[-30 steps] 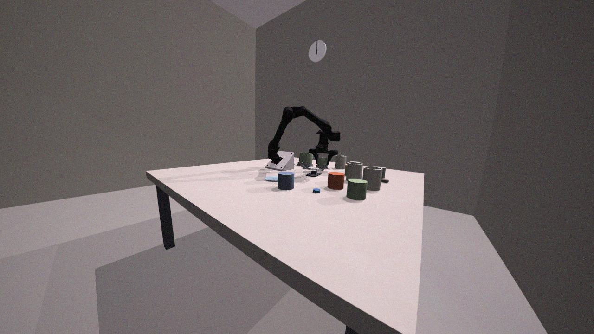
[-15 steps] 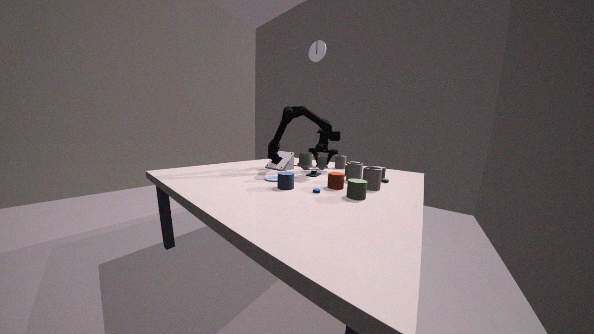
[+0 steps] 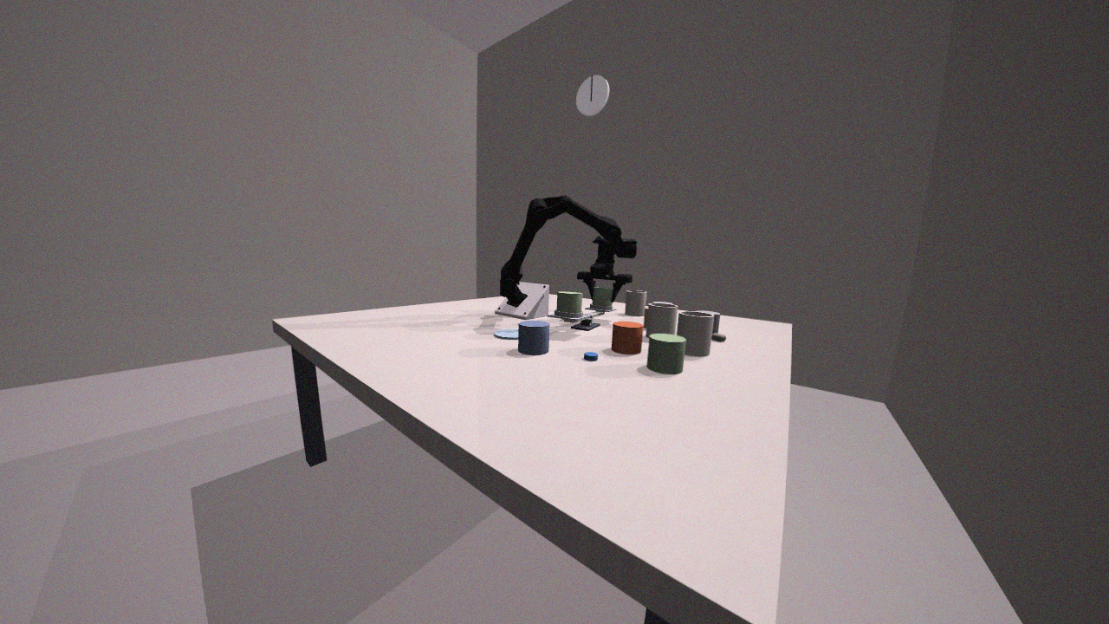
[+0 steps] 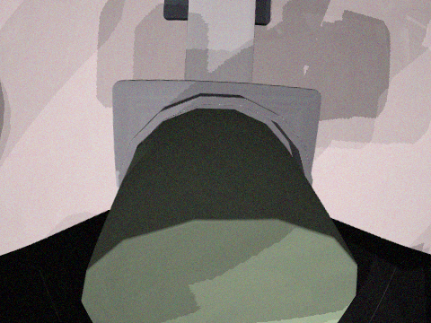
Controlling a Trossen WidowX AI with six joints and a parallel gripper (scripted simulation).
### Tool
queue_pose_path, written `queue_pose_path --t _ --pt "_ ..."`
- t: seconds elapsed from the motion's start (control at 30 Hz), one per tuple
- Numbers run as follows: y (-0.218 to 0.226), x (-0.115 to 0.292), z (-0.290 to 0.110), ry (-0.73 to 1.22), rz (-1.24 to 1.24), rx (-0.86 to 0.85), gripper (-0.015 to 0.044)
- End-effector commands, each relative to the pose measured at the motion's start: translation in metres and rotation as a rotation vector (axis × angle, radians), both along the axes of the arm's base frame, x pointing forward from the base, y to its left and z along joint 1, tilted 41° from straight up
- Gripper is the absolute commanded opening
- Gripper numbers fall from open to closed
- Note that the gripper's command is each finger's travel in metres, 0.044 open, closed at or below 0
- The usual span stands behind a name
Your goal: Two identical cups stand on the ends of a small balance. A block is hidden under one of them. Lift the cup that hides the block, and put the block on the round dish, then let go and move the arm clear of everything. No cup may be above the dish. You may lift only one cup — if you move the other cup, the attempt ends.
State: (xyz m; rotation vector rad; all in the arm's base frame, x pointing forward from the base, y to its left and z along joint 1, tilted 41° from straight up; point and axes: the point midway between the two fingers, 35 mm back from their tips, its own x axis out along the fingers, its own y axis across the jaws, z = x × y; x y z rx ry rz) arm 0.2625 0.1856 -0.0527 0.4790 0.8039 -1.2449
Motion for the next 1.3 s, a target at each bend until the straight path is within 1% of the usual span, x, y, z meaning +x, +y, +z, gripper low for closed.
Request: queue_pose_path --t 0.0,1.27 --pt "0.009 0.001 0.005 -0.009 0.000 0.012 0.0000" --pt "0.041 -0.003 0.042 -0.007 0.001 0.014 0.0000"
